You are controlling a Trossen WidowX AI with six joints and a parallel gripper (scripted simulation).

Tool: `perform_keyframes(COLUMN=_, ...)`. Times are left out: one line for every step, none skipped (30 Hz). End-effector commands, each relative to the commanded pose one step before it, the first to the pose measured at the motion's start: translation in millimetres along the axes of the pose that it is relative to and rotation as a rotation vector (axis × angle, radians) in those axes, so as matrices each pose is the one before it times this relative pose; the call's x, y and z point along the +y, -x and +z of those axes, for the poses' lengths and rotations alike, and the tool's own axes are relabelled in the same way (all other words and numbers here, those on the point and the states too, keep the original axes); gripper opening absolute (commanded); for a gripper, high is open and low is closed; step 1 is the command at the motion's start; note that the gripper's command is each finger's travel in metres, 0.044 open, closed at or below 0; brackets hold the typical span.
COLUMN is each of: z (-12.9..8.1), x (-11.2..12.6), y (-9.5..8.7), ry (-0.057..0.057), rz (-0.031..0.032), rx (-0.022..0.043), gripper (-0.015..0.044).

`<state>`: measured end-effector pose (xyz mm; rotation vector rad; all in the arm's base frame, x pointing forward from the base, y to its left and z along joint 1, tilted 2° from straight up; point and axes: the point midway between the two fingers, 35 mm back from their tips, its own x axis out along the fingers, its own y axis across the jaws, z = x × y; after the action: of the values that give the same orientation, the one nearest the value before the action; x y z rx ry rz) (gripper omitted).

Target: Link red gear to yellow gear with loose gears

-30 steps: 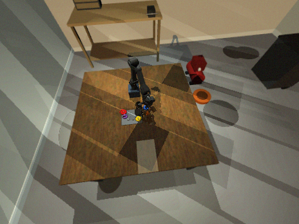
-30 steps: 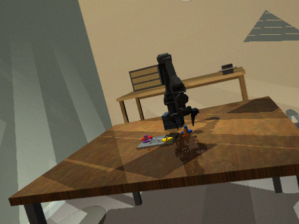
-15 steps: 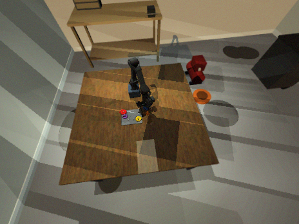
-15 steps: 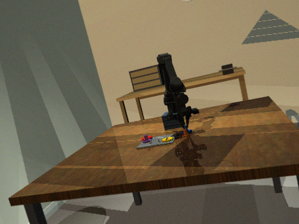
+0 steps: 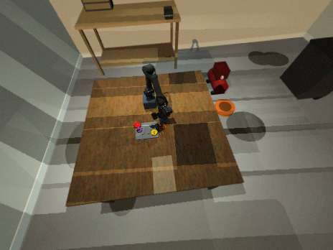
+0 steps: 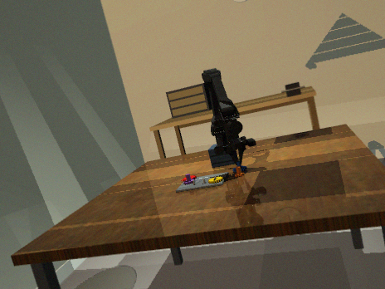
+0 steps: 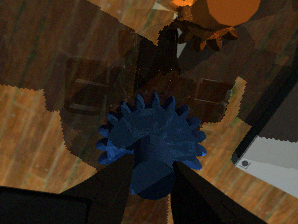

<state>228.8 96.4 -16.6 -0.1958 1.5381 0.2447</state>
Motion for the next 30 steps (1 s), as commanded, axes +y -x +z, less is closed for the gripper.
perform_keyframes(z=8.59, x=0.78, y=13.21, ry=-0.0049, rz=0.00059, rx=-0.02241, gripper=0.0000)
perform_keyframes(z=0.74, x=0.10, y=2.53, ry=0.0000, rz=0.00001, rx=-0.00009, gripper=0.0000)
perform_keyframes(z=0.71, x=0.10, y=2.55, ry=0.0000, rz=0.00001, rx=-0.00009, gripper=0.0000)
perform_keyframes(z=0.68, x=0.10, y=2.57, ry=0.0000, rz=0.00001, rx=-0.00008, gripper=0.0000)
perform_keyframes(z=0.65, x=0.10, y=2.58, ry=0.0000, rz=0.00001, rx=-0.00008, gripper=0.0000)
perform_keyframes(z=0.62, x=0.09, y=2.60, ry=0.0000, rz=0.00000, rx=-0.00008, gripper=0.0000)
perform_keyframes(z=0.59, x=0.09, y=2.61, ry=0.0000, rz=0.00000, rx=-0.00007, gripper=0.0000)
perform_keyframes(z=0.56, x=0.09, y=2.63, ry=0.0000, rz=0.00000, rx=-0.00007, gripper=0.0000)
perform_keyframes(z=0.53, x=0.08, y=2.64, ry=0.0000, rz=0.00000, rx=-0.00007, gripper=0.0000)
perform_keyframes(z=0.50, x=0.08, y=2.66, ry=0.0000, rz=0.00000, rx=-0.00007, gripper=0.0000)
perform_keyframes(z=0.46, x=0.08, y=2.67, ry=0.0000, rz=0.00000, rx=-0.00006, gripper=0.0000)
perform_keyframes(z=0.43, x=0.07, y=2.69, ry=0.0000, rz=0.00000, rx=-0.00006, gripper=0.0000)
perform_keyframes(z=0.40, x=0.07, y=2.70, ry=0.0000, rz=0.00000, rx=-0.00006, gripper=0.0000)
perform_keyframes(z=0.37, x=0.07, y=2.71, ry=0.0000, rz=0.00000, rx=-0.00005, gripper=0.0000)
perform_keyframes(z=0.33, x=0.06, y=2.73, ry=0.0000, rz=0.00000, rx=-0.00005, gripper=0.0000)
perform_keyframes(z=0.30, x=0.06, y=2.74, ry=0.0000, rz=0.00000, rx=-0.00005, gripper=0.0000)
perform_keyframes(z=0.27, x=0.06, y=2.75, ry=0.0000, rz=0.00000, rx=-0.00004, gripper=0.0000)
perform_keyframes(z=0.24, x=0.05, y=2.76, ry=0.0000, rz=0.00000, rx=-0.00004, gripper=0.0000)
perform_keyframes(z=0.20, x=0.05, y=2.77, ry=0.0000, rz=0.00000, rx=-0.00004, gripper=0.0000)
perform_keyframes(z=0.17, x=0.05, y=2.78, ry=0.0000, rz=0.00000, rx=-0.00003, gripper=0.0000)
perform_keyframes(z=0.14, x=0.04, y=2.79, ry=0.0000, rz=0.00000, rx=-0.00003, gripper=0.0000)
perform_keyframes(z=0.10, x=0.04, y=2.80, ry=0.0000, rz=0.00000, rx=-0.00003, gripper=0.0000)
perform_keyframes(z=0.07, x=0.04, y=2.81, ry=0.0000, rz=0.00000, rx=-0.00002, gripper=0.0000)
perform_keyframes(z=0.04, x=0.03, y=2.82, ry=0.0000, rz=0.00000, rx=-0.00002, gripper=0.0000)
perform_keyframes(z=0.00, x=0.03, y=2.83, ry=0.0000, rz=0.00000, rx=-0.00001, gripper=0.0000)
perform_keyframes(z=-0.03, x=0.03, y=2.84, ry=0.0000, rz=0.00000, rx=-0.00001, gripper=0.0000)
perform_keyframes(z=-0.07, x=0.02, y=2.84, ry=0.0000, rz=0.00000, rx=-0.00001, gripper=0.0000)
perform_keyframes(z=-0.10, x=0.02, y=2.85, ry=0.0000, rz=0.00000, rx=0.00000, gripper=0.0000)
perform_keyframes(z=-0.14, x=0.02, y=2.86, ry=0.0000, rz=0.00000, rx=0.00000, gripper=0.0000)
perform_keyframes(z=-0.17, x=0.01, y=2.86, ry=0.0000, rz=0.00000, rx=0.00000, gripper=0.0000)
